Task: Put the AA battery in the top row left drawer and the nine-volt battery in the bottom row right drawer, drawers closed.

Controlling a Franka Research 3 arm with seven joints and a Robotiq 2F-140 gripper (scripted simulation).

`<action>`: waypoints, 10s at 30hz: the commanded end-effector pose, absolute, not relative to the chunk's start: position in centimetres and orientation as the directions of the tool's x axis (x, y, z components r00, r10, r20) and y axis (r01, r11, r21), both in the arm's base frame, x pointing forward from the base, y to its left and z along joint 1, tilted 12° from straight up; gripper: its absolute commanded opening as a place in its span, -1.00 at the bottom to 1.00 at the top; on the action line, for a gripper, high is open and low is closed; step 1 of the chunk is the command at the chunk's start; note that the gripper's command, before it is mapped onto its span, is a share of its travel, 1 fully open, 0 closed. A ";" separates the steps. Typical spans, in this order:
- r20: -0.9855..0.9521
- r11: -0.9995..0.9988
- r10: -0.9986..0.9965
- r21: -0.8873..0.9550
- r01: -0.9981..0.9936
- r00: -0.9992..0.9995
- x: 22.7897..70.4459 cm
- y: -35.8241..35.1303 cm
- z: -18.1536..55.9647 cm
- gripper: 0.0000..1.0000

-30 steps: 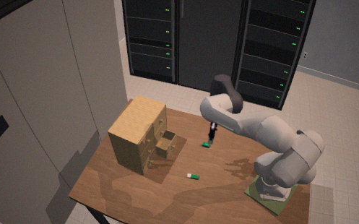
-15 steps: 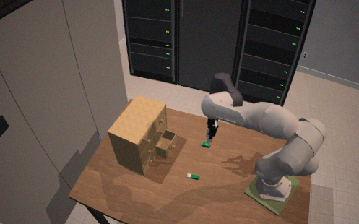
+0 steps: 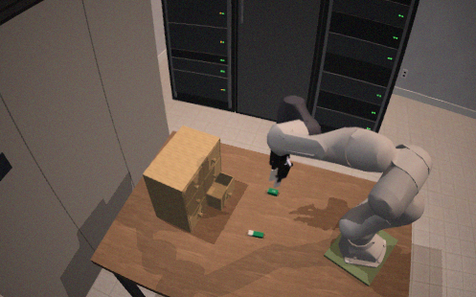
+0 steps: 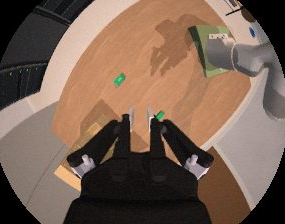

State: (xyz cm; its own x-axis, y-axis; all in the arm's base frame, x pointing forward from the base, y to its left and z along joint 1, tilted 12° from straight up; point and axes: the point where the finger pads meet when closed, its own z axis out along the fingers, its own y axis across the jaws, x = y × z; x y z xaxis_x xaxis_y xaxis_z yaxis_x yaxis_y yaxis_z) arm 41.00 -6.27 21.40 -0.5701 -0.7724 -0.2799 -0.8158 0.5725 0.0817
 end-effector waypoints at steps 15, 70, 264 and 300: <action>-0.276 0.023 -0.961 -0.112 -0.993 0.009 42.9 -7.9 19.4 -0.60; -0.176 -0.492 -0.826 -0.235 -0.838 0.535 44.4 -9.4 16.0 -0.60; 0.028 -0.956 -0.182 -0.241 -0.170 0.983 45.5 -12.2 9.4 -0.60; 0.052 -0.974 -0.052 -0.223 -0.039 0.997 45.5 -12.7 8.2 -0.60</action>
State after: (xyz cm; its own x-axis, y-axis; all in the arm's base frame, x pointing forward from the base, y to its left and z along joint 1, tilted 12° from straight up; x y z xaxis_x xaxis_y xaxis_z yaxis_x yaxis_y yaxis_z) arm 45.34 -12.41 8.22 0.9947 -0.0960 0.0373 -0.0849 -0.9694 -0.2304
